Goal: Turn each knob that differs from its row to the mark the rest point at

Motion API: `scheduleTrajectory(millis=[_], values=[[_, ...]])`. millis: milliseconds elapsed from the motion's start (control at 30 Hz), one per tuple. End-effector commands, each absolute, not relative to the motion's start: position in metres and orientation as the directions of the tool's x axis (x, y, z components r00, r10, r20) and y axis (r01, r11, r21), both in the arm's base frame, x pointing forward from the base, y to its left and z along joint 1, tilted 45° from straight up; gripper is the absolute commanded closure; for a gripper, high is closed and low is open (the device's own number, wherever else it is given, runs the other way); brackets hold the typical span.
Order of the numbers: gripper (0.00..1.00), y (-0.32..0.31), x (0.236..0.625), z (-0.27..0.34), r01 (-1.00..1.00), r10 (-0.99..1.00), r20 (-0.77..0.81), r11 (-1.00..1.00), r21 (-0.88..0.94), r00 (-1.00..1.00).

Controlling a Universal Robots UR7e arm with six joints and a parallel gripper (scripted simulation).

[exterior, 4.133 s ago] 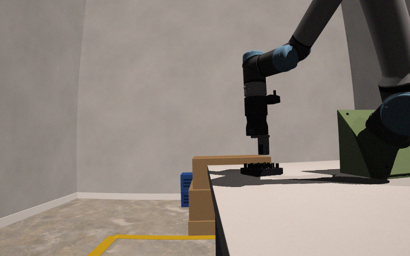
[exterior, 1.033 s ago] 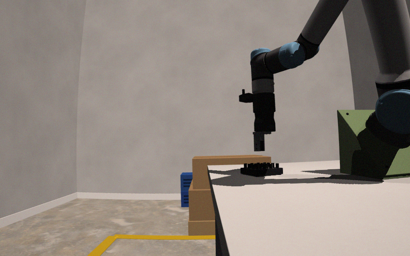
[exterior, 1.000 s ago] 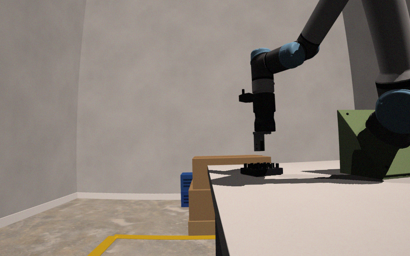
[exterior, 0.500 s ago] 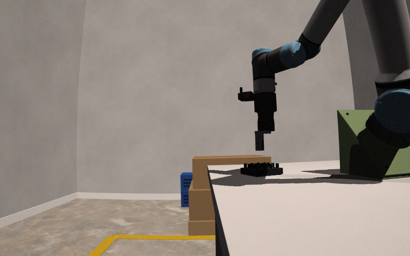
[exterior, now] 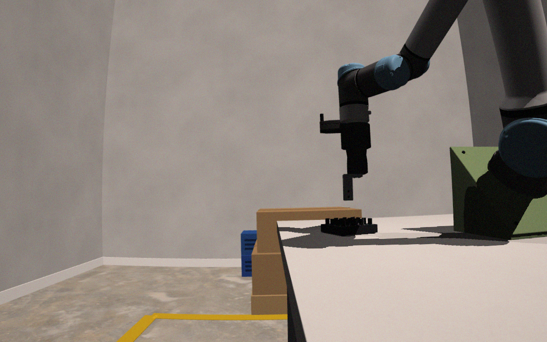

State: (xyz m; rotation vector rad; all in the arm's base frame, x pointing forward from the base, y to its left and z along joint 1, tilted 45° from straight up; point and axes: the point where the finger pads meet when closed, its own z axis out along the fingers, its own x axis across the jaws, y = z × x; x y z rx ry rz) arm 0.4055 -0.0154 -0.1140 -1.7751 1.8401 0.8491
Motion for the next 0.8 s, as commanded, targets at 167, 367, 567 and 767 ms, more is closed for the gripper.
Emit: scheduleTrajectory(millis=[167,367,567,767], values=[[0.54,-0.0131,0.4007,-0.1091,-0.982,-0.691,-0.704,-0.183,-0.044,0.16],[0.54,-0.0127,0.3997,-0.108,-0.971,-0.68,-0.701,-0.222,-0.084,0.216],[0.54,-0.0119,0.3983,-0.1068,-0.957,-0.666,-0.695,-0.261,-0.125,0.272],[0.54,-0.0116,0.3979,-0.1062,-0.948,-0.658,-0.69,-0.282,-0.145,0.301]])
